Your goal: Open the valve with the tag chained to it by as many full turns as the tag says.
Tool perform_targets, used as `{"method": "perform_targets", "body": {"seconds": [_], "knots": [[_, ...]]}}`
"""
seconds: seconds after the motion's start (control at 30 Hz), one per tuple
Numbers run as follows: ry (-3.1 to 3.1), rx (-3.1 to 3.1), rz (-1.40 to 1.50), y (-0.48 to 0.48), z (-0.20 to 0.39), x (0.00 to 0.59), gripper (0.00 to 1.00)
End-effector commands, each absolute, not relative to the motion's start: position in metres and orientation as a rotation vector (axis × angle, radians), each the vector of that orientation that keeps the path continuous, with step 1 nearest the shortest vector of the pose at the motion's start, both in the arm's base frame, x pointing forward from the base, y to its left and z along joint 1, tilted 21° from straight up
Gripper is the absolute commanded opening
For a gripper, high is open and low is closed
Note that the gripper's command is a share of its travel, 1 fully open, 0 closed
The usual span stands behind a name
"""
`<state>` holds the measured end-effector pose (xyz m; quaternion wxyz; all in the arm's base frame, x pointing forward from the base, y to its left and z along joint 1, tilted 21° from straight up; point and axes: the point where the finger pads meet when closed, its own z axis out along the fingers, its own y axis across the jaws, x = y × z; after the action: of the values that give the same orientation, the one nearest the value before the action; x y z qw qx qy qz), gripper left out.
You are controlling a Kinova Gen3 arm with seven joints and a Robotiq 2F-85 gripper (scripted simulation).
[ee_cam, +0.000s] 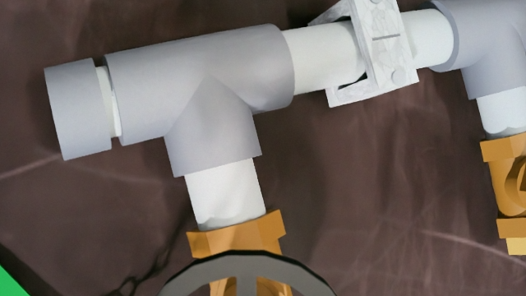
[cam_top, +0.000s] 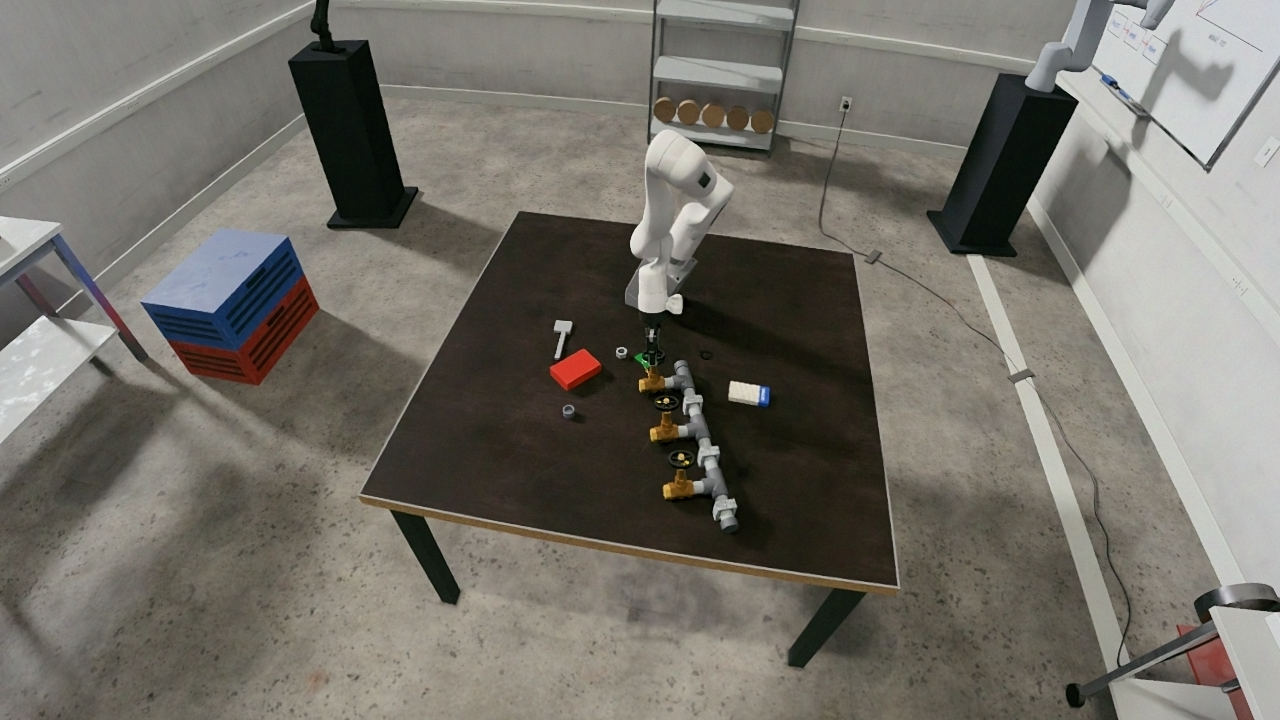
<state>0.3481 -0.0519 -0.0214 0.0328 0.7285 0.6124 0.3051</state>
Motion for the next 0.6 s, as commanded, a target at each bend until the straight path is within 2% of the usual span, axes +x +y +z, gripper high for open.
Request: {"method": "perform_targets", "body": {"seconds": [0.0, 0.57], "knots": [[1.884, 2.241, 0.939, -0.0521, -0.0213, 0.3484, 0.68], [1.917, 2.200, 0.934, -0.0521, -0.0213, 0.3484, 0.68]]}}
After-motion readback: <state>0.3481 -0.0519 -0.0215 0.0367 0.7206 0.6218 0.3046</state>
